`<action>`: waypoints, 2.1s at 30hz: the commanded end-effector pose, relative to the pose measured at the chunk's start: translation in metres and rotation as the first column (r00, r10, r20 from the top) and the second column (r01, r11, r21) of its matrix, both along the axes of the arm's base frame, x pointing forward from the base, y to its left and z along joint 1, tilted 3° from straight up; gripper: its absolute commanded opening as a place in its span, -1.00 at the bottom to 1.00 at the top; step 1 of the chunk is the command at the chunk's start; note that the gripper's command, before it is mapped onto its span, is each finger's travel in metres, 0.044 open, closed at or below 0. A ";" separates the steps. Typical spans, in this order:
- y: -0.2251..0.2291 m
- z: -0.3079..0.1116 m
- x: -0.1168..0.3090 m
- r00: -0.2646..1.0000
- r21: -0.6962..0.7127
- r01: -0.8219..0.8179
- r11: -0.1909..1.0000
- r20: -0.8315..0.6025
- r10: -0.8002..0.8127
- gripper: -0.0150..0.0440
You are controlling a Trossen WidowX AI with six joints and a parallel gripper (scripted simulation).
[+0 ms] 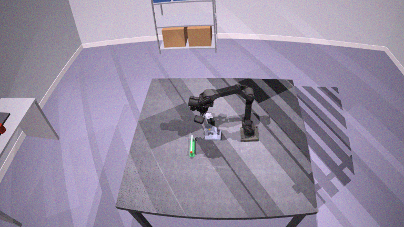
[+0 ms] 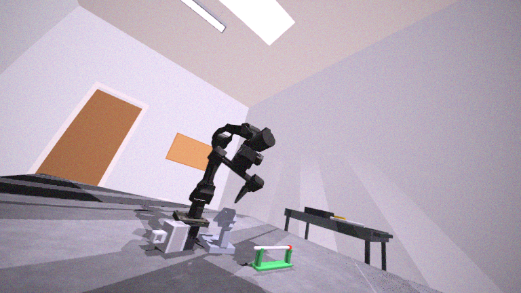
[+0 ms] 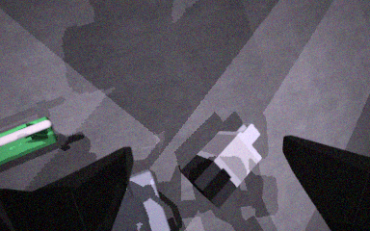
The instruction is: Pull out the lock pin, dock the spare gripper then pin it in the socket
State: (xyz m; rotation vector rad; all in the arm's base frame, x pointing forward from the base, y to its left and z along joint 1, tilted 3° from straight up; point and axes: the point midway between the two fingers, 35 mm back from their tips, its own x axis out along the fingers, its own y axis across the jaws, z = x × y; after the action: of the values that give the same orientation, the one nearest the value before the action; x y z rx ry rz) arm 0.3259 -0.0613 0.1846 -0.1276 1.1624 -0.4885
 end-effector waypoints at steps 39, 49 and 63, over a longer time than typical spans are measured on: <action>-0.053 -0.079 -0.050 0.565 0.215 0.667 0.714 0.479 -0.672 1.00; -0.054 -0.094 -0.047 0.565 0.215 0.667 0.714 0.479 -0.672 1.00; -0.056 -0.117 -0.046 0.565 0.215 0.667 0.714 0.479 -0.672 1.00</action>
State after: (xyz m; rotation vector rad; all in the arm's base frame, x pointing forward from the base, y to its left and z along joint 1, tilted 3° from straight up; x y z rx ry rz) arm 0.2820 -0.1165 0.0758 0.4808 0.6089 -1.1252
